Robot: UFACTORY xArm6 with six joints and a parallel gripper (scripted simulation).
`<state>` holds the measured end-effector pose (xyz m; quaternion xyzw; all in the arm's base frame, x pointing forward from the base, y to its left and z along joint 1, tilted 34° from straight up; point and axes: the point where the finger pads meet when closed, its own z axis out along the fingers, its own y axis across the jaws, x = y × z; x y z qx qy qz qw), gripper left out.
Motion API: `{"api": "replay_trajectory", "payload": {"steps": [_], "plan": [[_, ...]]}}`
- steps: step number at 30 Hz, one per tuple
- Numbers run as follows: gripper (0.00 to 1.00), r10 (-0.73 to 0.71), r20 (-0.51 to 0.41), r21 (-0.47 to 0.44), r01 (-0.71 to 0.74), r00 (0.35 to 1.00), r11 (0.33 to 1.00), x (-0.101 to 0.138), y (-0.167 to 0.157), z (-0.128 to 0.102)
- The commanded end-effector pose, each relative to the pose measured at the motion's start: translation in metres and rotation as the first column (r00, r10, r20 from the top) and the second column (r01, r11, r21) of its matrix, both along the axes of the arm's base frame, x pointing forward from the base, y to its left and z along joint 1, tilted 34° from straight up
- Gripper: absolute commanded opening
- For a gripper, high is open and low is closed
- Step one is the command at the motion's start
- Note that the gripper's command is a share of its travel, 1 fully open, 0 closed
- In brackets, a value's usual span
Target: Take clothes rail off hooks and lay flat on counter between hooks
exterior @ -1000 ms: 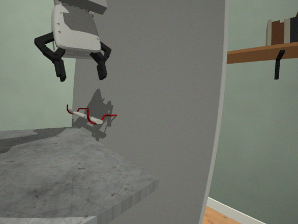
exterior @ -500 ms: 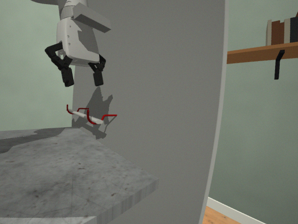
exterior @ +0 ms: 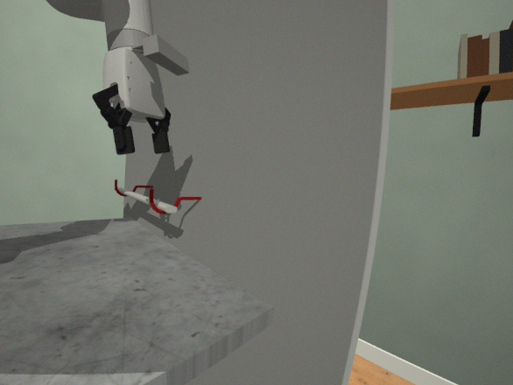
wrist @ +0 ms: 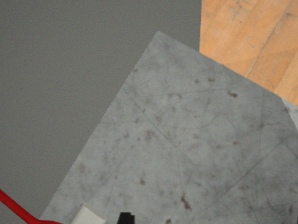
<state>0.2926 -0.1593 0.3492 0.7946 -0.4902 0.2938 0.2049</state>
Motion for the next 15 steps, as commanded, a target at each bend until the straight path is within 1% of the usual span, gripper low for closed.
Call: {"api": "replay_trajectory", "payload": {"steps": [1, 2, 4, 6, 8, 12, 15], "plan": [[1.0, 0.085, -0.069, -0.001, -0.086, 0.994, 0.996, 0.007, 0.013, -0.009], [1.0, 0.111, -0.09, -0.001, -0.111, 0.99, 0.994, 0.009, 0.016, -0.012], [1.0, 0.111, -0.09, -0.001, -0.111, 0.99, 0.994, 0.009, 0.016, -0.012], [1.0, 0.161, -0.132, 0.0, -0.163, 0.978, 0.987, 0.012, 0.024, -0.018], [1.0, 0.166, -0.136, 0.0, -0.168, 0.977, 0.986, 0.012, 0.025, -0.019], [1.0, 0.264, -0.218, 0.008, -0.269, 0.94, 0.963, 0.017, 0.04, -0.031], [1.0, 0.269, -0.222, 0.008, -0.274, 0.937, 0.962, 0.017, 0.041, -0.032]]}}
